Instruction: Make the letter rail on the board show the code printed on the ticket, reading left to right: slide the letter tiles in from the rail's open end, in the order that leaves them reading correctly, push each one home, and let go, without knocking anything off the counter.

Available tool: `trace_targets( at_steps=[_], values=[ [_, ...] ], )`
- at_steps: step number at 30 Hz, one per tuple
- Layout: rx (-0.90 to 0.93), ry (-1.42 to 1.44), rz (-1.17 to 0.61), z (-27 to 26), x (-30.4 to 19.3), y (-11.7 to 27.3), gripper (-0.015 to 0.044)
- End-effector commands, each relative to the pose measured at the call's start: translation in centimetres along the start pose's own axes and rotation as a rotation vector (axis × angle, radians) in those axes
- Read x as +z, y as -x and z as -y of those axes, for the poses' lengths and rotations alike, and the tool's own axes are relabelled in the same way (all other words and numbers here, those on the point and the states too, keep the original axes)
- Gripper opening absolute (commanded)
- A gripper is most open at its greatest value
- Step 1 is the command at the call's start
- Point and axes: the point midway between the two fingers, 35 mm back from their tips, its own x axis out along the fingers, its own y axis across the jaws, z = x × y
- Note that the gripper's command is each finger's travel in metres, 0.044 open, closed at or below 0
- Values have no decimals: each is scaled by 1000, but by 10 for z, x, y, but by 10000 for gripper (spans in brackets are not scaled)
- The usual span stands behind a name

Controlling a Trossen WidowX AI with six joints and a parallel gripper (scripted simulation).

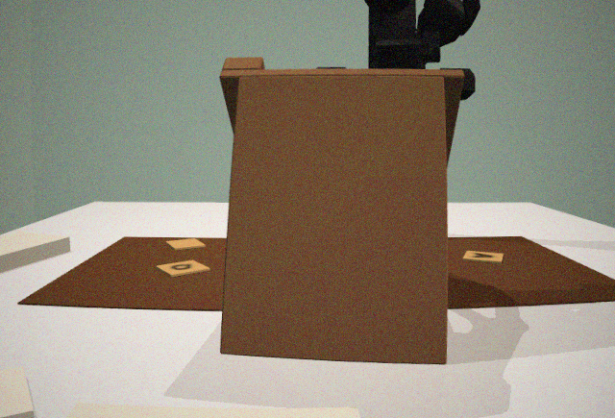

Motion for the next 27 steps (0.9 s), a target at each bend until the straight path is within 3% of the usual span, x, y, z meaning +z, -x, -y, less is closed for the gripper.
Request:
trace_targets(
  at_steps=[1,27],
  values=[
    [3,1,-2,2,0,-1,0],
    [3,1,-2,10,1,-2,0]
  ],
)
